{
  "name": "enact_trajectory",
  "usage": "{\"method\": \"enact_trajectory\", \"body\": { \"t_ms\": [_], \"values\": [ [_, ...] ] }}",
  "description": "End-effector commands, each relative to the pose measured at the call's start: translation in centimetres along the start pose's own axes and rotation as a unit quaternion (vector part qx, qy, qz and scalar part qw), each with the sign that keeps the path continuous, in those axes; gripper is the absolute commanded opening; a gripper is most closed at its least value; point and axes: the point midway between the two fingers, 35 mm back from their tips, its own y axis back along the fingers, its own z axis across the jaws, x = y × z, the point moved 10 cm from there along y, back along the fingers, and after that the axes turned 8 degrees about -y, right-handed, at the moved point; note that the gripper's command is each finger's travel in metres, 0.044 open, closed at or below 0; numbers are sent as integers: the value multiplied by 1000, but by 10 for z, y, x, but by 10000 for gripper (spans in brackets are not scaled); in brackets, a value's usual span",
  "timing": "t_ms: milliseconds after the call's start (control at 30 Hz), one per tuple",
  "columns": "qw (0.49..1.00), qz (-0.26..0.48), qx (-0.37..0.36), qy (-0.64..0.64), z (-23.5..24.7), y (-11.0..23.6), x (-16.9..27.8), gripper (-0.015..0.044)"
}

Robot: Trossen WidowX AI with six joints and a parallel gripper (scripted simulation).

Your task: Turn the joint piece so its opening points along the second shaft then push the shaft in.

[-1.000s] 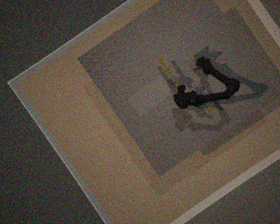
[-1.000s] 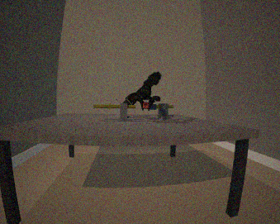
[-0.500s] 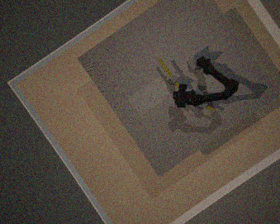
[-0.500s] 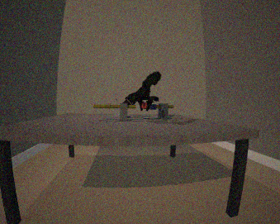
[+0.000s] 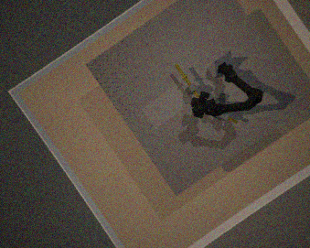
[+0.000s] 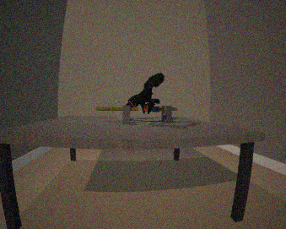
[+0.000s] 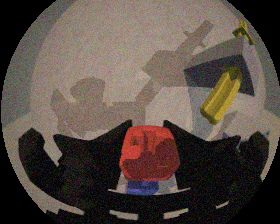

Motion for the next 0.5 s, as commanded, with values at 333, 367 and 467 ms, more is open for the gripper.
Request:
{"method": "enact_trajectory", "body": {
  "t_ms": [333,367,467],
  "values": [
    [994,23,10,-103,-9,-2,-5,0],
    [994,24,11,-110,-9,-3,-5,0],
    [991,29,13,-129,-11,-3,-6,0]
  ]
}}
